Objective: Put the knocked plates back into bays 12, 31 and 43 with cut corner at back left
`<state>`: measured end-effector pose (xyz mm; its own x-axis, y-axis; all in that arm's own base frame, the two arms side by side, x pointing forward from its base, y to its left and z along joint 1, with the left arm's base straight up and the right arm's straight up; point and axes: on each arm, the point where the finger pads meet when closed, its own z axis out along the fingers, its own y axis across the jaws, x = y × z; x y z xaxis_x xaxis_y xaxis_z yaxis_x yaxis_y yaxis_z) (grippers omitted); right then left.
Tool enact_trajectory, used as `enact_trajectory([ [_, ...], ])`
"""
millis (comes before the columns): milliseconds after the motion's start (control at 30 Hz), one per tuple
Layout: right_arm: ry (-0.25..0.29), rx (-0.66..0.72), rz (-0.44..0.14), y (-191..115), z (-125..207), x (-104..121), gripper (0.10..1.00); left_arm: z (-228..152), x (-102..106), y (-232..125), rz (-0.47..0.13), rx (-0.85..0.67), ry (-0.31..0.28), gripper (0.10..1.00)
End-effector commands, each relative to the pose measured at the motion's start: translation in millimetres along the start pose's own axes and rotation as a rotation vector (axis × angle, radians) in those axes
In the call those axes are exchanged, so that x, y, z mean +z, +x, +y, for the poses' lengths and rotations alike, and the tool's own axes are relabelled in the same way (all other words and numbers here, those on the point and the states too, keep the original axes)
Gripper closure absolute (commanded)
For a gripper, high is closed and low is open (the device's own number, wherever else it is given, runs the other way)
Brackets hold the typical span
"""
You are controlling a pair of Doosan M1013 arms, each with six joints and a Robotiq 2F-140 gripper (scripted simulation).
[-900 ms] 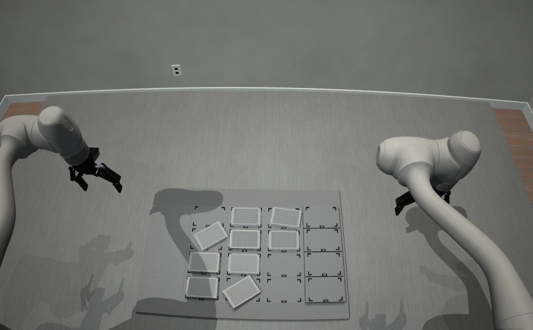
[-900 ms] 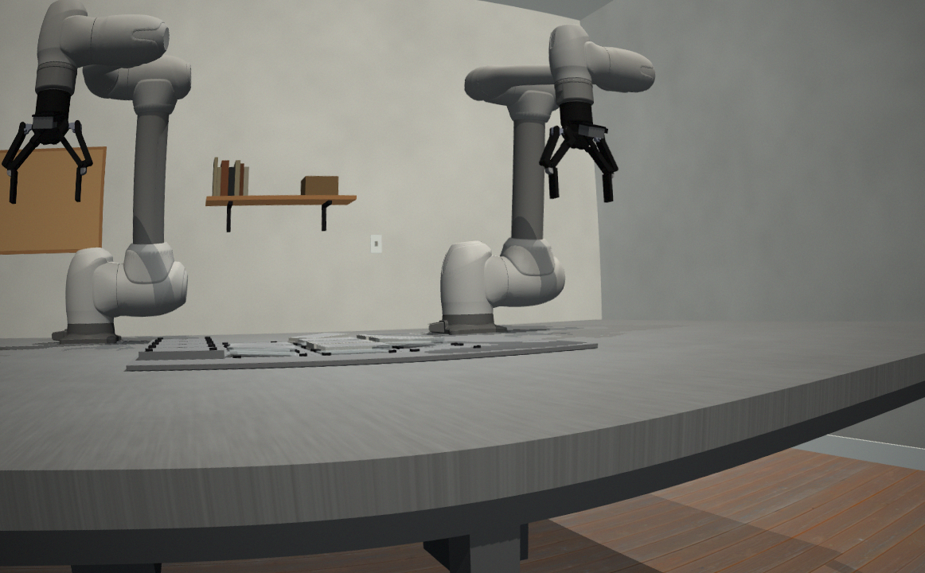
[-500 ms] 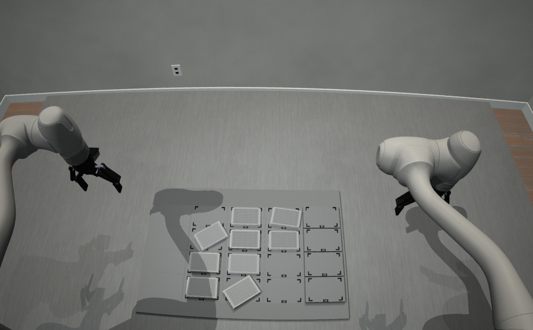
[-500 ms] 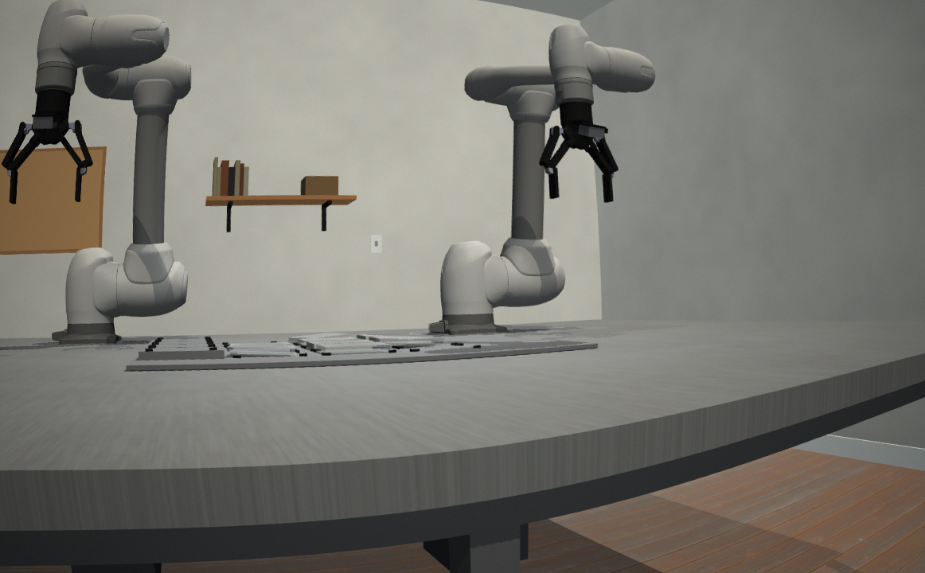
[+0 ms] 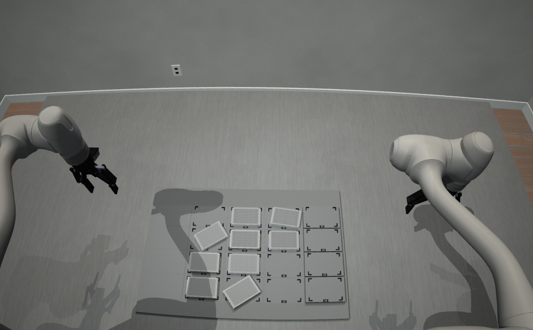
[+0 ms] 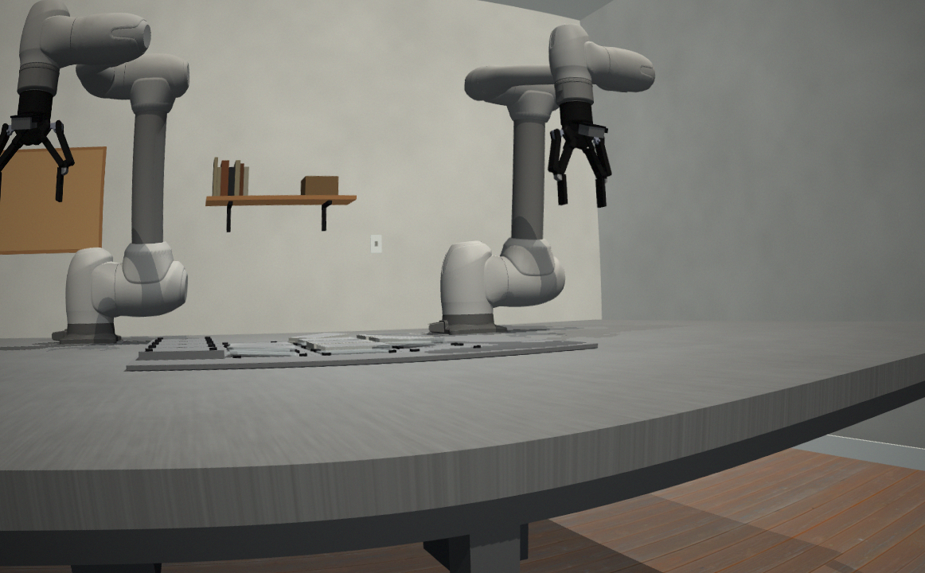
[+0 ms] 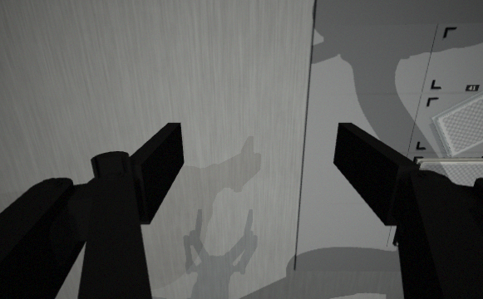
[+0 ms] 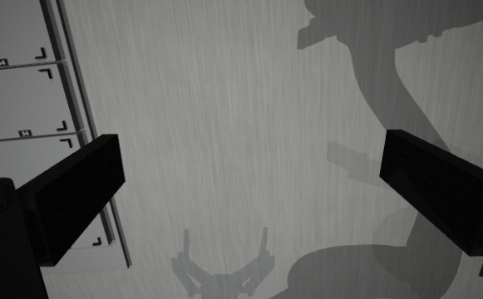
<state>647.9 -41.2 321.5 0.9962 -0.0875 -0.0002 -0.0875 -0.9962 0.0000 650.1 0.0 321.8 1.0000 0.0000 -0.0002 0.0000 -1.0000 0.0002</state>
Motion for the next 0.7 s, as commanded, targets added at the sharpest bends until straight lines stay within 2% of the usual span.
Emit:
enact_trajectory([
  [0,0.0,0.0,0.002,1,14,-1,0.098,0,-1,0,0.001,0.0,0.0,0.4],
  [100,0.0,0.087,0.002,1,29,-1,0.098,0,-1,0,0.001,0.0,0.0,0.4],
  [200,0.0,0.087,0.002,0,34,-1,0.098,0,-1,0,0.001,0.0,0.0,0.4],
  [433,0.0,0.087,0.002,-1,69,-1,0.098,0,-1,0,0.001,0.0,0.0,0.4],
  [533,0.0,0.174,0.002,-3,84,-1,0.098,0,-1,0,0.001,0.0,0.0,0.4],
  [667,0.0,0.174,0.002,-5,103,-1,0.098,0,-1,0,0.001,0.0,0.0,0.4],
])
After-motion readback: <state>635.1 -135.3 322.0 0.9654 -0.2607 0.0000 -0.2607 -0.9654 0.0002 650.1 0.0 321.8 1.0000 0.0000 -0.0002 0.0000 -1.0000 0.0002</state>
